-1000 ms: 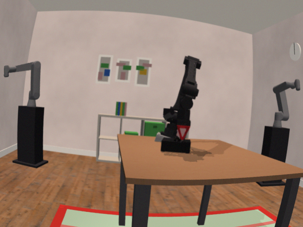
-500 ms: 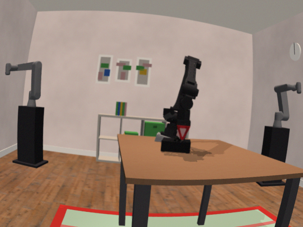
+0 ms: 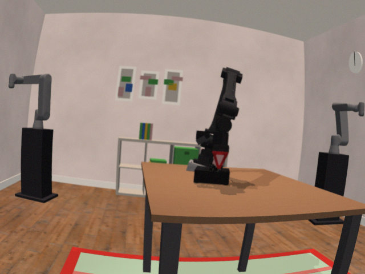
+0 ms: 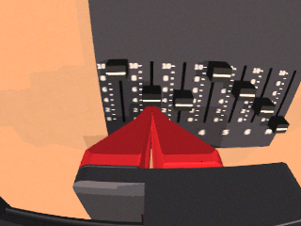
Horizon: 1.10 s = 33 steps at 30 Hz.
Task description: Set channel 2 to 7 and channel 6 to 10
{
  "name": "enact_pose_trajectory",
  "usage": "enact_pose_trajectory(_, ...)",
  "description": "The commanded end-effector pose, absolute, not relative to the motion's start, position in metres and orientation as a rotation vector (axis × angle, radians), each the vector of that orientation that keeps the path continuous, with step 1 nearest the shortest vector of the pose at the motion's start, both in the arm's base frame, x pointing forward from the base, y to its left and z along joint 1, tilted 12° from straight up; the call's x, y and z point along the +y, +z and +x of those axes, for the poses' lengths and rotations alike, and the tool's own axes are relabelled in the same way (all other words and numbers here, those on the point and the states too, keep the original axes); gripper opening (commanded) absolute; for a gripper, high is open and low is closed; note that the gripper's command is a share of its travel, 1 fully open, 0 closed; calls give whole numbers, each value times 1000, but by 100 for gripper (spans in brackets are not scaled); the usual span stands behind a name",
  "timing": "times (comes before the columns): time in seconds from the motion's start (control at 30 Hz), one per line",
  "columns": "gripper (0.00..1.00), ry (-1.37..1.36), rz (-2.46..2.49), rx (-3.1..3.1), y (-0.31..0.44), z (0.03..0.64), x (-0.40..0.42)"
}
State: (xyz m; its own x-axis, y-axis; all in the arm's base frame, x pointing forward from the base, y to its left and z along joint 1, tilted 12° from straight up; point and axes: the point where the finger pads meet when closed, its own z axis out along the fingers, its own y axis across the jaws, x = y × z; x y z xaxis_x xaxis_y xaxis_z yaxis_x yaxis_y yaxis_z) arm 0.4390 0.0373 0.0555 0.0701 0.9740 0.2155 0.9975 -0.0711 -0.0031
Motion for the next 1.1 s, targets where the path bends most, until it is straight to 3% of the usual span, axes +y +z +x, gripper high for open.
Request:
enact_pose_trajectory(0.0,0,-237,-2202,-2028,53,443,25)
enact_pose_trajectory(1.07,0,-245,-2212,-2023,55,445,21)
